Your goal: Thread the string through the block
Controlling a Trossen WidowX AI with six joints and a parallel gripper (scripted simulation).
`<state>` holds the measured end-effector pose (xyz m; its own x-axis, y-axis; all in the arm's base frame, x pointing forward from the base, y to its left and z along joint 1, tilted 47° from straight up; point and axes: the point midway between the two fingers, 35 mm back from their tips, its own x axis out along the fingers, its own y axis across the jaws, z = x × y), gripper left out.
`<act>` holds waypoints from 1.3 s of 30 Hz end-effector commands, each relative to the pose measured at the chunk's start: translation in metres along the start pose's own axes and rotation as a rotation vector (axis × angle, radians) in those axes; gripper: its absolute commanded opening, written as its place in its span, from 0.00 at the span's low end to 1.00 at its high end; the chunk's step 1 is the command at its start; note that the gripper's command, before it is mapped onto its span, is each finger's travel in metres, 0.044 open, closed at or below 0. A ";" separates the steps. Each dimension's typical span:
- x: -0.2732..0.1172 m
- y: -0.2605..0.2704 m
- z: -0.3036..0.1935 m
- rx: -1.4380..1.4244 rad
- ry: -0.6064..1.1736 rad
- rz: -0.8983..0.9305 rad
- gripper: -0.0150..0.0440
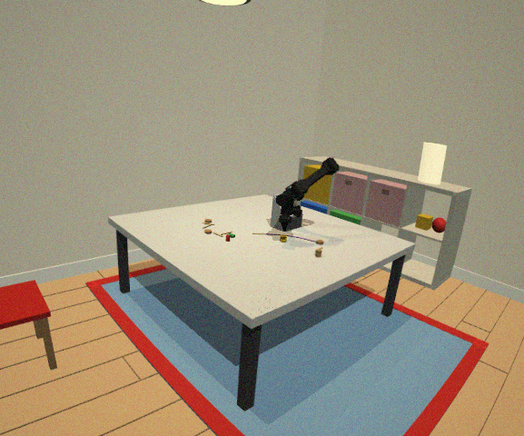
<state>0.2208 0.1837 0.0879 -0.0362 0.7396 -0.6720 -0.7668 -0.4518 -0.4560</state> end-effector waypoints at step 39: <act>-0.001 0.081 -0.109 2.872 0.008 -0.010 1.00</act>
<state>0.2439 0.1177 0.0248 -0.0024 0.7189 -0.6951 -0.2966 0.6633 0.6871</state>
